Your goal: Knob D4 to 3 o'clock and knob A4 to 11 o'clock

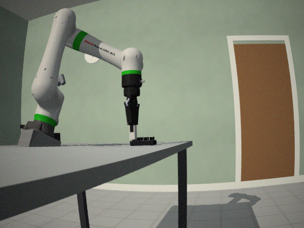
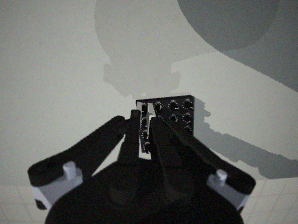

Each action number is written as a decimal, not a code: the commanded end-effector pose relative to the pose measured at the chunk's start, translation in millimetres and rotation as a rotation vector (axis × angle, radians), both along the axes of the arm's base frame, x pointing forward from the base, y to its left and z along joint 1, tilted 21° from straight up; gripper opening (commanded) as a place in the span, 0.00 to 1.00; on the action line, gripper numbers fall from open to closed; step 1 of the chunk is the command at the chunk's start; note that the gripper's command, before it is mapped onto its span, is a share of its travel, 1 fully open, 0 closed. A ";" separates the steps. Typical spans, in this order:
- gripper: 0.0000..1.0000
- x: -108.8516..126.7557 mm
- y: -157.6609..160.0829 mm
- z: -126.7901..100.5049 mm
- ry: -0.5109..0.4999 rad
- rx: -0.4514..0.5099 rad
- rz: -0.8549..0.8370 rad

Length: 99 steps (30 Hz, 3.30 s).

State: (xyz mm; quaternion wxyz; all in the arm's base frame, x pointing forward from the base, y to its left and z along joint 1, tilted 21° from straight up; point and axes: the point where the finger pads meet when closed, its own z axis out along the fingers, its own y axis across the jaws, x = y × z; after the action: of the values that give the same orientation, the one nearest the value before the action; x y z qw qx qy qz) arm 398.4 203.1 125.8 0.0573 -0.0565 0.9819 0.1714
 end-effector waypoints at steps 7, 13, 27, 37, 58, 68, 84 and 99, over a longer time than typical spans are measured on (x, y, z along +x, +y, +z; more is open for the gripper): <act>0.05 0.1 0.0 0.2 0.006 -0.001 -0.023; 0.05 0.1 0.0 0.2 0.006 -0.001 -0.023; 0.12 0.1 0.0 0.2 0.006 -0.001 -0.023; 0.12 0.0 -0.4 1.4 0.006 -0.001 -0.023; 0.12 -3.5 -12.9 35.7 0.006 -0.001 -0.023; 0.12 -3.5 -12.9 35.7 0.006 -0.001 -0.023; 1.00 -6.5 -23.5 64.9 0.006 -0.001 -0.023; 1.00 -12.6 -45.4 125.2 0.006 -0.001 -0.023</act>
State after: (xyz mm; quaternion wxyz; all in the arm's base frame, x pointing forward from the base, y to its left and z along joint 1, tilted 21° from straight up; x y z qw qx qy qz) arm 386.5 160.4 243.2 0.0567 -0.0445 0.9828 0.1702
